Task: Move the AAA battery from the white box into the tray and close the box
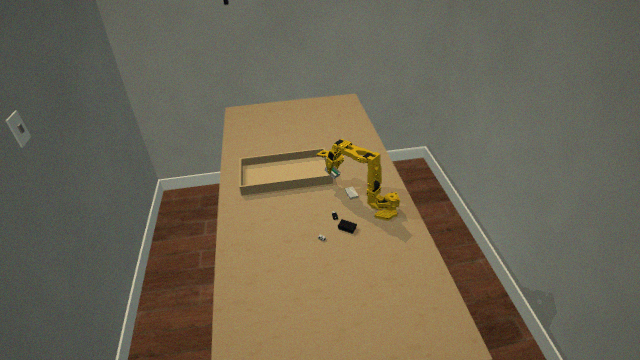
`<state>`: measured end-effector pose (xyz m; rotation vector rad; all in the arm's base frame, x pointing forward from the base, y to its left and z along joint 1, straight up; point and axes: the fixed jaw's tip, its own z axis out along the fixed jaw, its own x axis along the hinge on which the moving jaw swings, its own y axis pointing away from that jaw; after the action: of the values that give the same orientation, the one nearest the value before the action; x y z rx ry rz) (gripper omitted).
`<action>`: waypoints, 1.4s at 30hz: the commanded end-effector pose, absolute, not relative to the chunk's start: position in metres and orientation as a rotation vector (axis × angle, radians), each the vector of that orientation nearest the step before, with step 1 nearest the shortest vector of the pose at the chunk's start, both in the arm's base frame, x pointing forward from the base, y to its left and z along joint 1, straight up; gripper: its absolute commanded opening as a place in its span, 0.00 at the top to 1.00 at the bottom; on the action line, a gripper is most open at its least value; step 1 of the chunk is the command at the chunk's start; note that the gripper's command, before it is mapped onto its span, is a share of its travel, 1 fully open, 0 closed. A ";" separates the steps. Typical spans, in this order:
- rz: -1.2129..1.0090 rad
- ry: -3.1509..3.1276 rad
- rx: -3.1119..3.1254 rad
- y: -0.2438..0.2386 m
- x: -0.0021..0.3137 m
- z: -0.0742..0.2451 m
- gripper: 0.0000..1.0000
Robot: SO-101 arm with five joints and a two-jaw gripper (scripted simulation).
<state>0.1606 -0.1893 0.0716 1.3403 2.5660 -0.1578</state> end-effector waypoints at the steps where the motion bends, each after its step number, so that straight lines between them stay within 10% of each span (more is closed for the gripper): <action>1: -0.222 2.471 1.287 -0.203 0.169 0.084 0.81; 42: -0.481 1.963 1.022 -0.260 0.214 0.142 0.81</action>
<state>0.2113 -0.2528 0.1239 1.0661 2.0419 -0.4380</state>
